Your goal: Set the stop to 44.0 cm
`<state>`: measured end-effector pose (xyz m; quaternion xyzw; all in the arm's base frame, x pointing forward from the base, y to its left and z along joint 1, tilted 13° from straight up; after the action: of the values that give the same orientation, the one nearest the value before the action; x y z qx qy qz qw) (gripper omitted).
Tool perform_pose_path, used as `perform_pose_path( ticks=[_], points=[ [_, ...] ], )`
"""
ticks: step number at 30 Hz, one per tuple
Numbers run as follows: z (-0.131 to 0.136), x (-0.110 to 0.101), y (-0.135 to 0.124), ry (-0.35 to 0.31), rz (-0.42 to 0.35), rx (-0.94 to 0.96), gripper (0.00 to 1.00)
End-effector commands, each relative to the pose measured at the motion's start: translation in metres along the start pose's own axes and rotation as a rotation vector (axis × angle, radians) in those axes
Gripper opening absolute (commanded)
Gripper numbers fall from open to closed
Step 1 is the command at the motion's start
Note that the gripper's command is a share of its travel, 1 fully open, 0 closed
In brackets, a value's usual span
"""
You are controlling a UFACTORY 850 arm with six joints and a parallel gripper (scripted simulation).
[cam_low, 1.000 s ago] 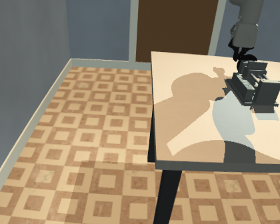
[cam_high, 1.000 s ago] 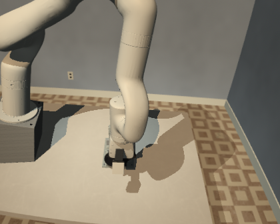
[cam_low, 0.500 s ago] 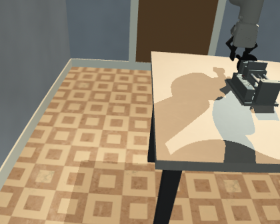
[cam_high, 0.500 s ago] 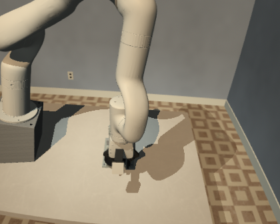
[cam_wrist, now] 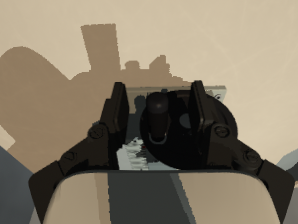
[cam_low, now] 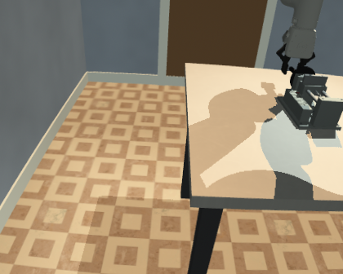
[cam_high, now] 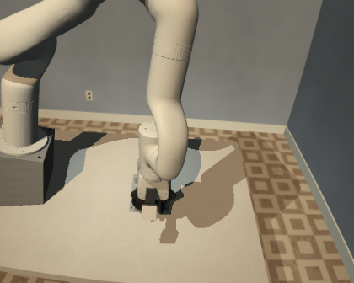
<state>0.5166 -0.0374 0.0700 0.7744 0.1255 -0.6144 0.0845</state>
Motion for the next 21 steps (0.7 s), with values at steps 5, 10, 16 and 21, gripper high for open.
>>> perform_pose_path(
  ticks=[5, 10, 16, 21],
  points=[
    [-0.001, -0.001, 0.000, 0.001, 0.001, 0.000, 0.57],
    [-0.001, -0.005, 0.000, 0.001, 0.001, 0.000, 0.57],
    [-0.001, -0.015, 0.000, 0.001, 0.001, 0.000, 0.57],
    [-0.001, -0.033, 0.000, 0.001, 0.001, 0.000, 0.57]
  ],
)
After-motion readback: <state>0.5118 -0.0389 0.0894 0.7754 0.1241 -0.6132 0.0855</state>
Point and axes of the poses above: the point where the finger pads meet when closed, its own x axis out along the fingers, its own z axis across the jaws, y = z × x, the point moved 10 cm from there along -x, back along the fingers, and after that the axes turned 2 degrees about -x, right-handed, at the moved point
